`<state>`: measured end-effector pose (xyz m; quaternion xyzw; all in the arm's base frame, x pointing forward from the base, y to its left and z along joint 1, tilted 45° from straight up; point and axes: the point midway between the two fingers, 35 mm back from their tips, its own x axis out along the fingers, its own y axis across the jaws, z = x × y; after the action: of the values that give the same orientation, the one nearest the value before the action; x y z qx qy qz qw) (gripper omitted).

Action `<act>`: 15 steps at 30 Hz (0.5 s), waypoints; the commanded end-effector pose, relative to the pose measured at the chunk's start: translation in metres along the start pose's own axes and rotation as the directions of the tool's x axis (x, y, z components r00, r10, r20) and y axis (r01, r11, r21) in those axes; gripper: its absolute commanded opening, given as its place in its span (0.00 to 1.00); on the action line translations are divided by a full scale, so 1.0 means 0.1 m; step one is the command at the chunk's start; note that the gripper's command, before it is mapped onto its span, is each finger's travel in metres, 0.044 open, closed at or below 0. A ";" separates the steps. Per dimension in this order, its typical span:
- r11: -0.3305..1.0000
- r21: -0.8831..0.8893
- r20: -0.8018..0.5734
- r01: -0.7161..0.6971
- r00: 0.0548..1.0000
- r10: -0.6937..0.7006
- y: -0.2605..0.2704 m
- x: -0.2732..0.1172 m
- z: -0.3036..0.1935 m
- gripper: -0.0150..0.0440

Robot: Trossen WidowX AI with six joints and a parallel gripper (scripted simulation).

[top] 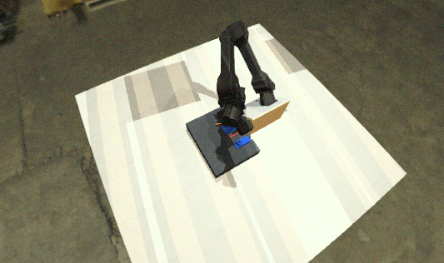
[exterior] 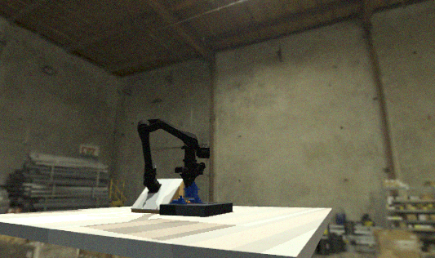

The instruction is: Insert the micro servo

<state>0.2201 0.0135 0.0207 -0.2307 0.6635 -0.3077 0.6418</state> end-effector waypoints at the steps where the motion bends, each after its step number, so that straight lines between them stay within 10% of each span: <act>1: 1.000 0.002 0.004 -0.004 1.000 0.004 0.01 -0.01 -0.19 0.25; 15: 1.000 0.002 0.004 -0.004 1.000 0.004 0.01 0.11 -0.25 0.25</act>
<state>0.1961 0.0137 0.0152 -0.2267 0.6613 -0.3070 0.6458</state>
